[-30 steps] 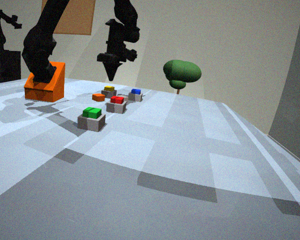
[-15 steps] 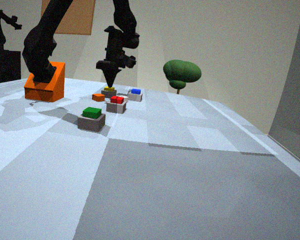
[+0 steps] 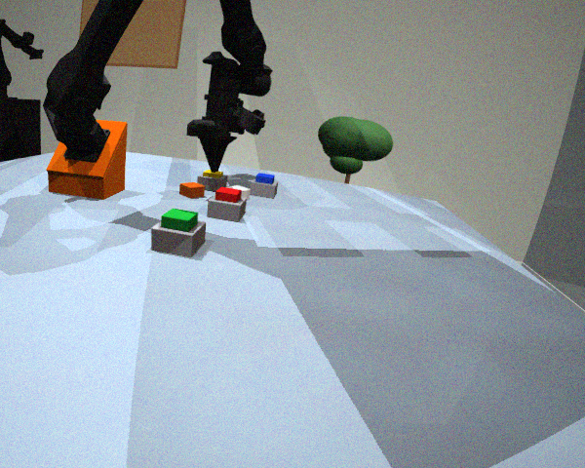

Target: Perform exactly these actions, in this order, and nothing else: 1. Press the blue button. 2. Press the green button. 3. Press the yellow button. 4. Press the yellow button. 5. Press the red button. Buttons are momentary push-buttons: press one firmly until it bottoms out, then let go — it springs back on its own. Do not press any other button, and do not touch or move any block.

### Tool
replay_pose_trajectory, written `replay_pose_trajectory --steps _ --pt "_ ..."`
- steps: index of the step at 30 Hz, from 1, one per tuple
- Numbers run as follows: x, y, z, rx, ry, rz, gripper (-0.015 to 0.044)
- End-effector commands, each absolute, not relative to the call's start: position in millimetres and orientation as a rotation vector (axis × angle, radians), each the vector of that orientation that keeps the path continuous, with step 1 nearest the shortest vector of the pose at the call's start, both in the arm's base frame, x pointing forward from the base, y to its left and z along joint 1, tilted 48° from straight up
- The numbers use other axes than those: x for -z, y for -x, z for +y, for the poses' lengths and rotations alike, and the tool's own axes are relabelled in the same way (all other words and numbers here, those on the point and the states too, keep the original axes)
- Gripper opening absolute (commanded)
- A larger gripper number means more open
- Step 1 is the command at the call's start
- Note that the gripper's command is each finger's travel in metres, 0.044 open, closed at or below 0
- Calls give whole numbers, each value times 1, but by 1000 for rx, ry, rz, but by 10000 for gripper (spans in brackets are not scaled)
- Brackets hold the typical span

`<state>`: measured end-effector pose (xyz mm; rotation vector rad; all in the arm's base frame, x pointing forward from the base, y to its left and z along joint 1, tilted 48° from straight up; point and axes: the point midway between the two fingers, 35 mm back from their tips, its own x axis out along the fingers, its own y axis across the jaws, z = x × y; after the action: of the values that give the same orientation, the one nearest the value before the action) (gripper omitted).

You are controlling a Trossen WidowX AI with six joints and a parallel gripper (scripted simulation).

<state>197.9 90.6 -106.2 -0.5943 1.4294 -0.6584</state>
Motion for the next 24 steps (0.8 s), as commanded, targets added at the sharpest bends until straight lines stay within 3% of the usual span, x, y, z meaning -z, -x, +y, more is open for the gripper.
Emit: replay_pose_trajectory --steps 1,24 --pt "106 -197 88 660 608 1429 20" --pt "93 -197 102 659 607 1430 20"
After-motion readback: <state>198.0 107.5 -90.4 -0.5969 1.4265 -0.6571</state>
